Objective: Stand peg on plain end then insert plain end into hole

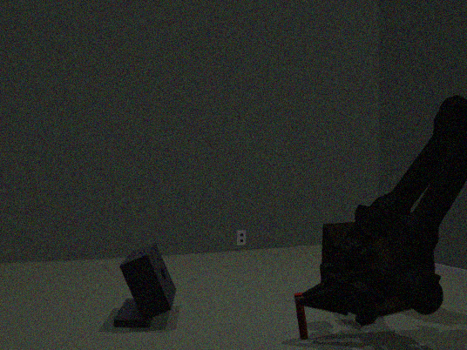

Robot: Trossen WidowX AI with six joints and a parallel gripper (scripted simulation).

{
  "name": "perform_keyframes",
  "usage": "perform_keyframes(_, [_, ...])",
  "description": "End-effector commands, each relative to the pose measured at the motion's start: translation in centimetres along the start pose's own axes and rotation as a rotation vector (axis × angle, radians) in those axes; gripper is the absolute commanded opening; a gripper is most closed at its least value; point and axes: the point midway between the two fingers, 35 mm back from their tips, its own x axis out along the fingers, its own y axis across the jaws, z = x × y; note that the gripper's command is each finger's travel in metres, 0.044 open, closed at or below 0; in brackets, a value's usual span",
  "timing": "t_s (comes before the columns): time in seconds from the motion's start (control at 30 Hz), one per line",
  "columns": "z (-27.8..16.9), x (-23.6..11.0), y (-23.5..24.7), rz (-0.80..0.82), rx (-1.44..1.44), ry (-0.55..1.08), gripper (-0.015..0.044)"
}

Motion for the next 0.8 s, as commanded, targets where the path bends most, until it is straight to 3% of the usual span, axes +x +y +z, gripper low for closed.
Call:
perform_keyframes(0.0, [-0.18,0.03,-0.01,0.0,0.0,0.0,0.0049])
perform_keyframes(0.77, [-0.4,-0.35,-0.04,-0.003,0.01,-0.019,0.0049])
